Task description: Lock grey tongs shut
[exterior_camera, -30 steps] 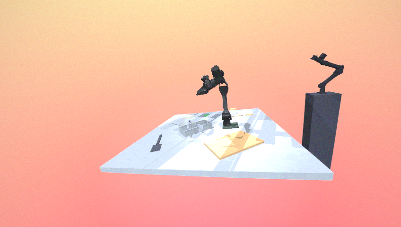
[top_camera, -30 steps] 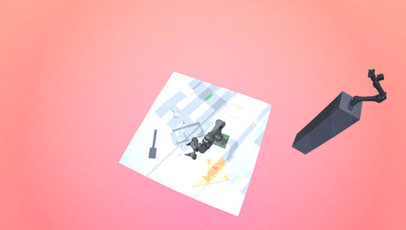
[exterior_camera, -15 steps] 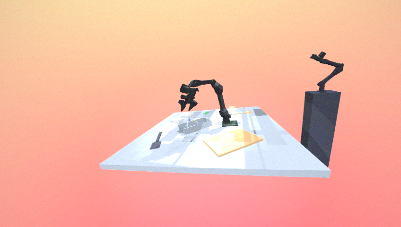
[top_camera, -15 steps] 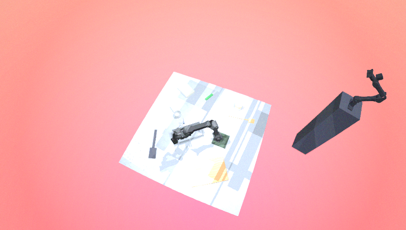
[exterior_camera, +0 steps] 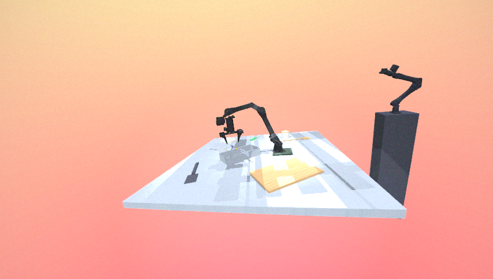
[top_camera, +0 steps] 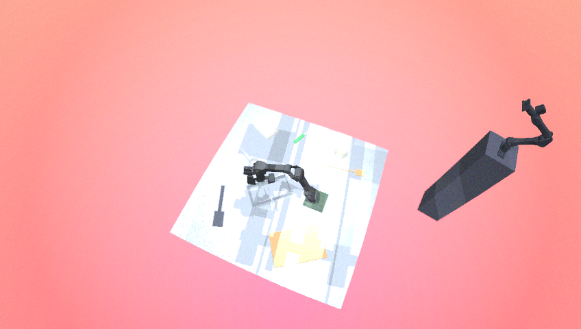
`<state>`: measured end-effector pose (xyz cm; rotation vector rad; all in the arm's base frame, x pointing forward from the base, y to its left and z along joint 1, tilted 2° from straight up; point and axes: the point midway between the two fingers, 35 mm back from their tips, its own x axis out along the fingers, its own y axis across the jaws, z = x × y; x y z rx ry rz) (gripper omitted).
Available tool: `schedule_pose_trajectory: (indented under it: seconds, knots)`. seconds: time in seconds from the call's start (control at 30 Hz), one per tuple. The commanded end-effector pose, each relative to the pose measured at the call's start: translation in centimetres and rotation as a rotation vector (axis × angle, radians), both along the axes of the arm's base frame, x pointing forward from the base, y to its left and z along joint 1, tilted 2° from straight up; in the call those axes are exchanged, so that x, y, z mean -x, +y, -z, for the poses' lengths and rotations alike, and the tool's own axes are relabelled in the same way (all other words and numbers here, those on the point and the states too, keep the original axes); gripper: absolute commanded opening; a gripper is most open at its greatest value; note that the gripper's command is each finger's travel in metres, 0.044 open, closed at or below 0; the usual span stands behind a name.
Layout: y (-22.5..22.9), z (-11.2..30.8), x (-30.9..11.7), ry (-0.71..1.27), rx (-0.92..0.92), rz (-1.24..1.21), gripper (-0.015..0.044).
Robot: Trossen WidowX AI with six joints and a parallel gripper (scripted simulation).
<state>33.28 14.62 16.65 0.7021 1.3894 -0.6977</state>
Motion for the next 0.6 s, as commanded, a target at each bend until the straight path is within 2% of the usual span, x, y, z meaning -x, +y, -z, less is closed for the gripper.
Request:
schedule_pose_trajectory:
  seconds: [0.0, 0.57]
  knots:
    - [-0.3, 0.1, 0.1, 0.014, -0.01, 0.006, 0.044]
    - [-0.5, 1.3, -0.1, 0.013, -0.01, 0.006, 0.044]
